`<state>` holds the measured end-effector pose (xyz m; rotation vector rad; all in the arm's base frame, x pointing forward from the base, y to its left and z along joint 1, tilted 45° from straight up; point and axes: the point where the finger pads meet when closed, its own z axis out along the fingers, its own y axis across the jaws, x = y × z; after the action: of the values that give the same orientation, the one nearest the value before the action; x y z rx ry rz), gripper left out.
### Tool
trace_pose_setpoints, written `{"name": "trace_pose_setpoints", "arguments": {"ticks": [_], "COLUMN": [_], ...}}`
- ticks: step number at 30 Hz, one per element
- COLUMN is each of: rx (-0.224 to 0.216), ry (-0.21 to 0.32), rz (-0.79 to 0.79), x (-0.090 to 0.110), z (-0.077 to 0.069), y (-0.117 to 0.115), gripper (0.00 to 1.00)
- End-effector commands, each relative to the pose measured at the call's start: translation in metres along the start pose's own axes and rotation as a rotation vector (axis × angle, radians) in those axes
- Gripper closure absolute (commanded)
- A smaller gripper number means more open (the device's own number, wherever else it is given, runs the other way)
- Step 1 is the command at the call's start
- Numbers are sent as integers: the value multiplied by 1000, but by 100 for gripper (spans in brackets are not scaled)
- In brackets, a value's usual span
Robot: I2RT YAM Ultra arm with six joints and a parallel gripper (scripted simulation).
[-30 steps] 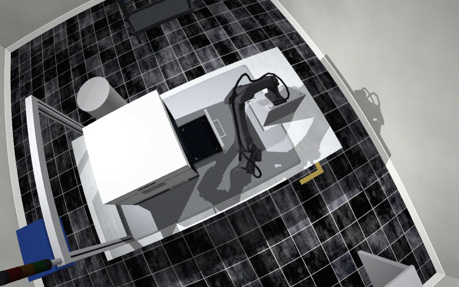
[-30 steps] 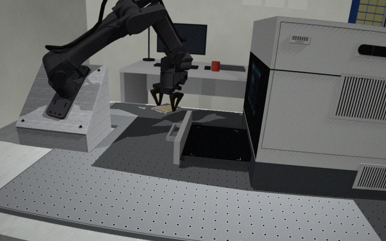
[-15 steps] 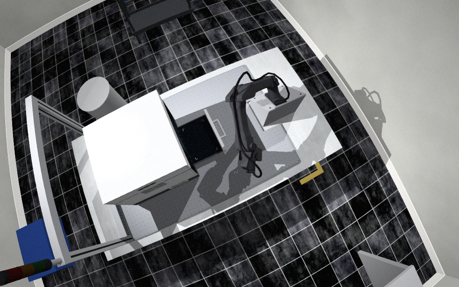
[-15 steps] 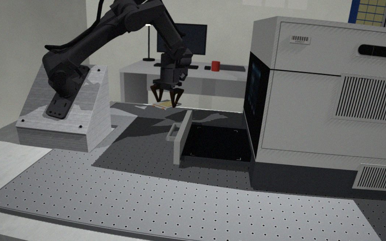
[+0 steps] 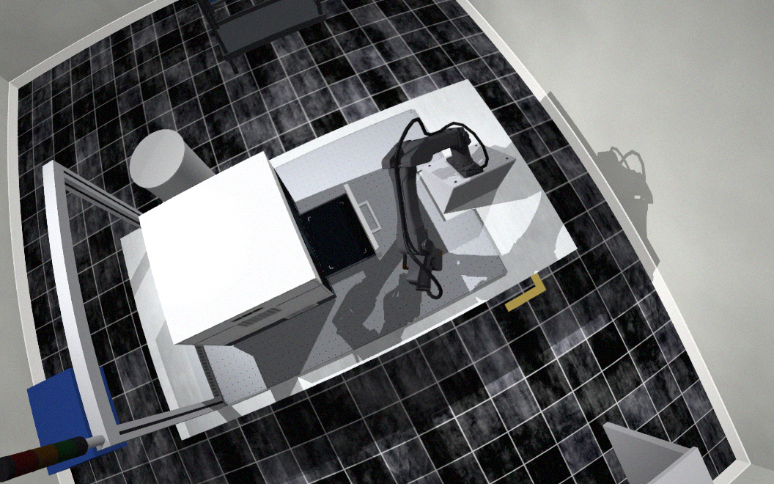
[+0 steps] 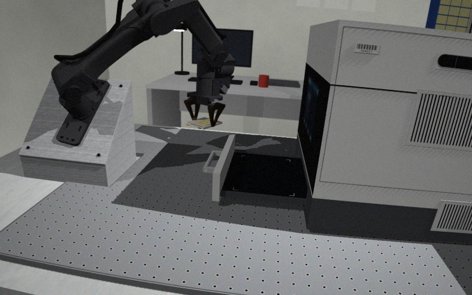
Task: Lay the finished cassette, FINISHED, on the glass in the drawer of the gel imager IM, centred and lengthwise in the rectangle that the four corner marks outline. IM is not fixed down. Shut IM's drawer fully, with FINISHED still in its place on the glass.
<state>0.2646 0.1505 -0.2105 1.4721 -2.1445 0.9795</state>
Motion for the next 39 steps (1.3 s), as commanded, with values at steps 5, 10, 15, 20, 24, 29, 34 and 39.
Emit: {"name": "trace_pose_setpoints", "arguments": {"ticks": [5, 10, 15, 20, 24, 29, 34, 39], "rx": [15, 15, 15, 15, 18, 18, 18, 19], "ry": [-57, -57, -58, -58, -57, -57, -57, -59], "rz": [20, 20, 20, 20, 20, 20, 19, 20], "x": [-12, -11, -11, -10, -10, -10, -11, -11], "z": [-38, -42, -48, -54, -54, -54, -55, -55], "y": [-6, -6, -6, -5, -6, -6, -6, -6], "gripper": [100, 100, 100, 100, 100, 100, 100, 100]}}
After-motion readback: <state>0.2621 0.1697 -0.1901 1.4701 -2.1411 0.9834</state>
